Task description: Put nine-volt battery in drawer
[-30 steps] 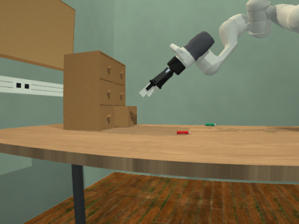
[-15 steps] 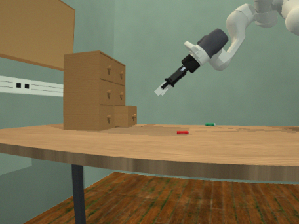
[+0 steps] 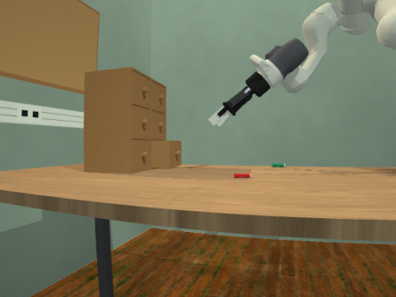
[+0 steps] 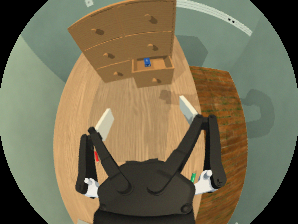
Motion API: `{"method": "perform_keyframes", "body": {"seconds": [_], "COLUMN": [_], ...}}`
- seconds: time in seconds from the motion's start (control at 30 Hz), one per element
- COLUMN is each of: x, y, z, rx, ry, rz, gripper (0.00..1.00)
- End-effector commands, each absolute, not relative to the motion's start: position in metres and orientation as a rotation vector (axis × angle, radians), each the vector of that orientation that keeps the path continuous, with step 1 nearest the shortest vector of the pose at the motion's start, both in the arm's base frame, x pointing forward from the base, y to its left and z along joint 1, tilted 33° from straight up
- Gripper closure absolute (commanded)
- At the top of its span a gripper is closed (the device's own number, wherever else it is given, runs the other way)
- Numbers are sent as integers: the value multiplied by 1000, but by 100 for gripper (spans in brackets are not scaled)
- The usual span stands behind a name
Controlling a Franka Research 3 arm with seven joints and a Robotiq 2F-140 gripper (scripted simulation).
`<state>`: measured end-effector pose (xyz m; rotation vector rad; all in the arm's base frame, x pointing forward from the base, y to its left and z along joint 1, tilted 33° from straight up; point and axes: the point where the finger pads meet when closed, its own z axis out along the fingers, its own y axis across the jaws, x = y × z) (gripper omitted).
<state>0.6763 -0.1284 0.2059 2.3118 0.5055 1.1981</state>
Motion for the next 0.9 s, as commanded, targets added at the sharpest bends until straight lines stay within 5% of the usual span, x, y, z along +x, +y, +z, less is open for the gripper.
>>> {"method": "perform_keyframes", "body": {"seconds": [0.0,0.87], "x": [676,675], "y": [-129,-124], "z": [206,214], "rx": [2329,2424], "ry": [453,381], "rz": [1236,981], "gripper": [0,0]}}
